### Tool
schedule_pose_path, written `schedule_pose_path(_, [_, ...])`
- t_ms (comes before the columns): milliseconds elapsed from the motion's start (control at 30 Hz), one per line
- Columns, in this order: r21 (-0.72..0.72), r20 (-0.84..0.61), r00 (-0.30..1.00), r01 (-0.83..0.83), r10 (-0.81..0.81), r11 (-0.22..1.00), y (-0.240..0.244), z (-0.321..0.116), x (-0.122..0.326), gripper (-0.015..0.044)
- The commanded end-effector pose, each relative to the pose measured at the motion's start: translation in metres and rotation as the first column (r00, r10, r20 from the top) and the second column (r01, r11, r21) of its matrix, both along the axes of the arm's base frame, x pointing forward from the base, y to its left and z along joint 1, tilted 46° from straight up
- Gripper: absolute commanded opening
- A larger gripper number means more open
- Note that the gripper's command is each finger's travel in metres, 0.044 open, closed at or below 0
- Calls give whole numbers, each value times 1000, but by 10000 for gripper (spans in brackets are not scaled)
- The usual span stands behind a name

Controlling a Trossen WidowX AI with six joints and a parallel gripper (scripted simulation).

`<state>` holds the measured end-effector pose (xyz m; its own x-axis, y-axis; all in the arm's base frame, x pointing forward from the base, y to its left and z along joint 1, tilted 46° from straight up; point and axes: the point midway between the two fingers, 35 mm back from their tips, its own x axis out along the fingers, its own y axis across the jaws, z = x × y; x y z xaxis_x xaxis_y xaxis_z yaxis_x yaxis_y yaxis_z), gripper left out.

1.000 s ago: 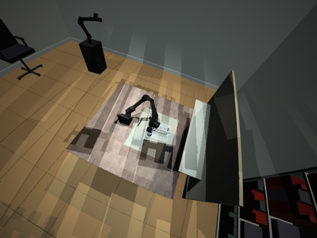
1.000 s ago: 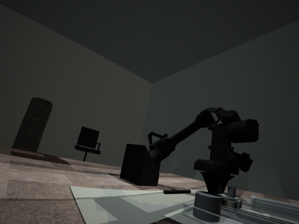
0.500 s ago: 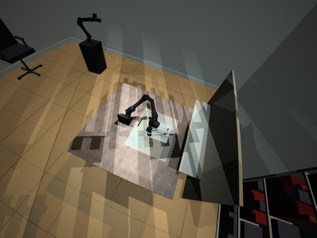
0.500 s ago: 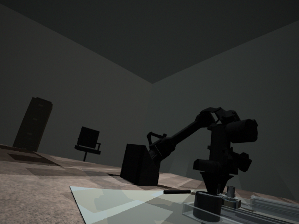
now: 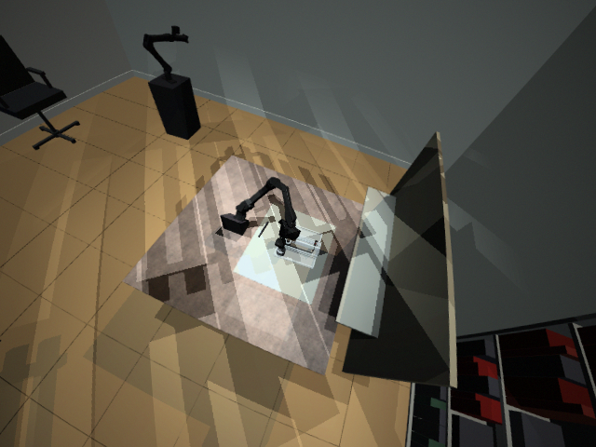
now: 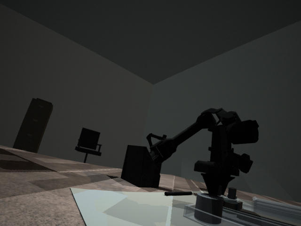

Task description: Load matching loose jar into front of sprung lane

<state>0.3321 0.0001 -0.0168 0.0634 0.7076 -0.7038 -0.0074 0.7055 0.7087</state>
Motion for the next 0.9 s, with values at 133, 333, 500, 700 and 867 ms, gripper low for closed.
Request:
schedule_pose_path(133, [1,5,1000,-4,4,1000,0,0,0,131])
schedule_pose_path(333, [1,5,1000,-4,4,1000,0,0,0,287])
schedule_pose_path(500, [0,5,1000,-4,4,1000,-3,3,0,287])
schedule_pose_path(700, [0,5,1000,-4,4,1000,-14,14,-1,287])
schedule_pose_path(867, [0,5,1000,-4,4,1000,-14,14,-2,287])
